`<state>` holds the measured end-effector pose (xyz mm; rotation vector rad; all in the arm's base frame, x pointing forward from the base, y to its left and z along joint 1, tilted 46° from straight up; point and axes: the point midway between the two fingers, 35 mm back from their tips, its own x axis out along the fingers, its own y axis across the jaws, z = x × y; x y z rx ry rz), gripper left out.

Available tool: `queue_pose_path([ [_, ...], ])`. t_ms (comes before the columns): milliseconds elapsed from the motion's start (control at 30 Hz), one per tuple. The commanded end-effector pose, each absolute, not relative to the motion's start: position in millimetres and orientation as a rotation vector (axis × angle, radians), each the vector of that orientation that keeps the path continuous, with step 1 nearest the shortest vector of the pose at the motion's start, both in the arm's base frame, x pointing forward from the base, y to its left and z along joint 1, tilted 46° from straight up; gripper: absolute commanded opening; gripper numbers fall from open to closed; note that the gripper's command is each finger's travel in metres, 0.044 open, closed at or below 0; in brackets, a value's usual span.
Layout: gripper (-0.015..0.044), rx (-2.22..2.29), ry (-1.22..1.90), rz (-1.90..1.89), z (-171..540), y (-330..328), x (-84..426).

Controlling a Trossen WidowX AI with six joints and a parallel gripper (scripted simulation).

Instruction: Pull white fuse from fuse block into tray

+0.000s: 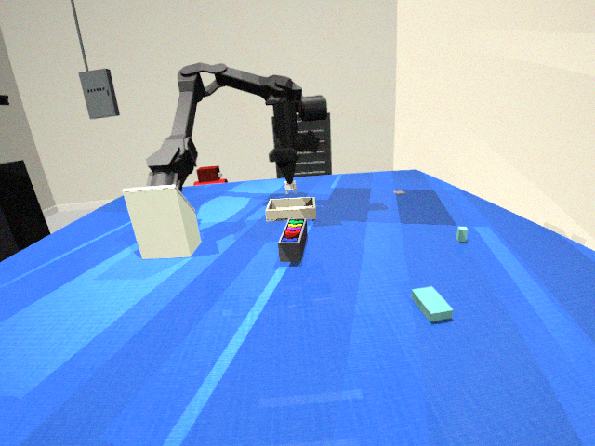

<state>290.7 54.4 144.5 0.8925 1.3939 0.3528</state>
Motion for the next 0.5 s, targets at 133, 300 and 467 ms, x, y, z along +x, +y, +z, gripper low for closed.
queue_pose_path([
  [133, 0.0, 0.897, 1.396, 0.354, 135.0, 64.6, 292.3],
  [300, 0.0, 0.897, 1.396, 0.355, 129.6, 70.3, 293.7],
  [467, 0.0, 0.898, 1.395, 0.356, 124.3, 76.2, 294.7],
])
